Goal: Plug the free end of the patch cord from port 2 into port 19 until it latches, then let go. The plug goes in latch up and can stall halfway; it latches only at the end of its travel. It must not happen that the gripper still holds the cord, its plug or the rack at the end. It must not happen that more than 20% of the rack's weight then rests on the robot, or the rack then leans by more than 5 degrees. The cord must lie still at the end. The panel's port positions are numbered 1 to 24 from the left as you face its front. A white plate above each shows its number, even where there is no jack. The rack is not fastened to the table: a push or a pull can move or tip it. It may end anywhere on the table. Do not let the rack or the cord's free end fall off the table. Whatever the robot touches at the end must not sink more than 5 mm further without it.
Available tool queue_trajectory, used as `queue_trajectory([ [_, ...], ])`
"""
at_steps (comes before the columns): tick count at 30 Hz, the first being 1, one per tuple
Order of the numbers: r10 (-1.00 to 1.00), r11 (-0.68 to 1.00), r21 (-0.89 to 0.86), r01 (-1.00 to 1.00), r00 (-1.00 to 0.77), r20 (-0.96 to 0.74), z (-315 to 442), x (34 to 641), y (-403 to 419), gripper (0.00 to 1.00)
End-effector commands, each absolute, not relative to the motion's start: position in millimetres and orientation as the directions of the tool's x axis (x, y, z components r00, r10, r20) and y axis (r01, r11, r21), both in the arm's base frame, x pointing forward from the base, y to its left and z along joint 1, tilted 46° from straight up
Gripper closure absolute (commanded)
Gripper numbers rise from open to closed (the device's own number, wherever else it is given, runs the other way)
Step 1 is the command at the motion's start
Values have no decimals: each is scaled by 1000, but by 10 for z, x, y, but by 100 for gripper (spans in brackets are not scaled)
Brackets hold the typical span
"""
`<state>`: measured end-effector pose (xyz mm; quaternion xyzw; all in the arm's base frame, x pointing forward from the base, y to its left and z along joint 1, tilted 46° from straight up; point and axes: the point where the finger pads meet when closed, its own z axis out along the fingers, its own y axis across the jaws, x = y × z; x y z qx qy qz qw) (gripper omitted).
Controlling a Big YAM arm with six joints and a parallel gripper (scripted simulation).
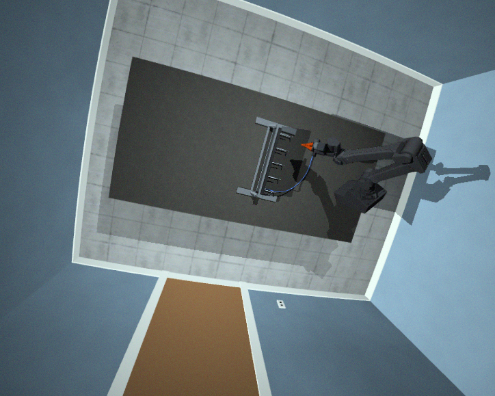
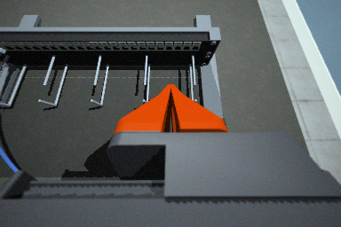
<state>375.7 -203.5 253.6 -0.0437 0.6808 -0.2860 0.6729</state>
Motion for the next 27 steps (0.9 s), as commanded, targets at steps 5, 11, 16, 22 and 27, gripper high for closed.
queue_trajectory([
  [5,-447,829,-445,340,-77,-891,2599,3387,-1921,100],
  [11,-446,831,-443,336,-73,-892,2606,3351,-1887,100],
  [16,-438,835,-435,337,-72,-896,2608,3358,-1889,100],
  [22,-258,887,-276,371,-99,-961,2461,3399,-2041,100],
  [27,-85,902,-127,413,-118,-989,2289,3405,-2157,100],
])
